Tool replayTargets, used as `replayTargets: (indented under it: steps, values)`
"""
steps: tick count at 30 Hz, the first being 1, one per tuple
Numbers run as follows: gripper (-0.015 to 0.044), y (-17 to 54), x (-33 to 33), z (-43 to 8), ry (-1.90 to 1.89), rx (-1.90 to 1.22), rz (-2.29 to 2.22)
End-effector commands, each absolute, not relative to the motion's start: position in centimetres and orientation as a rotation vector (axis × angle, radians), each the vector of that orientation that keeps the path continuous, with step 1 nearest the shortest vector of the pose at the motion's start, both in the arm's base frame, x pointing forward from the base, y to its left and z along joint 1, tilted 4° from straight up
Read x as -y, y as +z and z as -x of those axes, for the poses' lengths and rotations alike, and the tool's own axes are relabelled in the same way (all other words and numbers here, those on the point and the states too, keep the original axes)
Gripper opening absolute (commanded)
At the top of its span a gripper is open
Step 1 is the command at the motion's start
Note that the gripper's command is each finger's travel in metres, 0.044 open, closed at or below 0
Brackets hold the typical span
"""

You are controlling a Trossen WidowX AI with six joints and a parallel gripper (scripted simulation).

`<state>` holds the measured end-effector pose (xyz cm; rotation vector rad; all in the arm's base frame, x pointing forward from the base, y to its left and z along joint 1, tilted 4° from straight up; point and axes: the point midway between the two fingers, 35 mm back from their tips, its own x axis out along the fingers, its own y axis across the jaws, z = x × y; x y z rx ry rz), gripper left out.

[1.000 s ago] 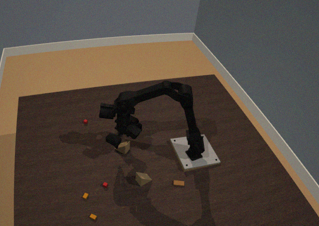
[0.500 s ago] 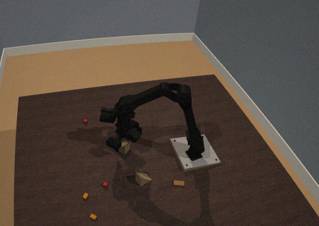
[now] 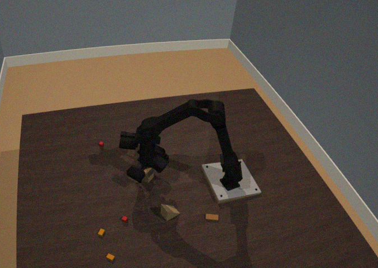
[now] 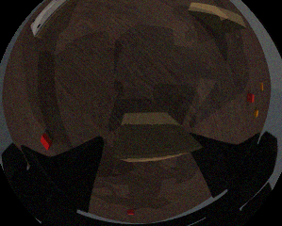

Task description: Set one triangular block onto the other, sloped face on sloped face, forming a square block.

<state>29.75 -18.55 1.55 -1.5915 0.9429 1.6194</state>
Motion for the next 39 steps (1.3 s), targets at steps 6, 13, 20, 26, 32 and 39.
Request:
replayTargets:
  steps: [6,13,20,26,32,39]
  values:
    - [0.023,1.0,18.4,-29.5,1.634,-0.938,1.579]
    - [0.0144,1.0,18.4,-29.5,1.634,-0.938,1.579]
    - [0.0,1.3,18.4,-29.5,1.633,-0.939,1.58]
    - [0.0,3.9,18.4,-29.7,1.626,-0.941,1.585]
    - [0.0,4.3,18.4,-29.7,1.625,-0.942,1.585]
    - [0.0,4.3,18.4,-29.7,1.625,-0.942,1.585]
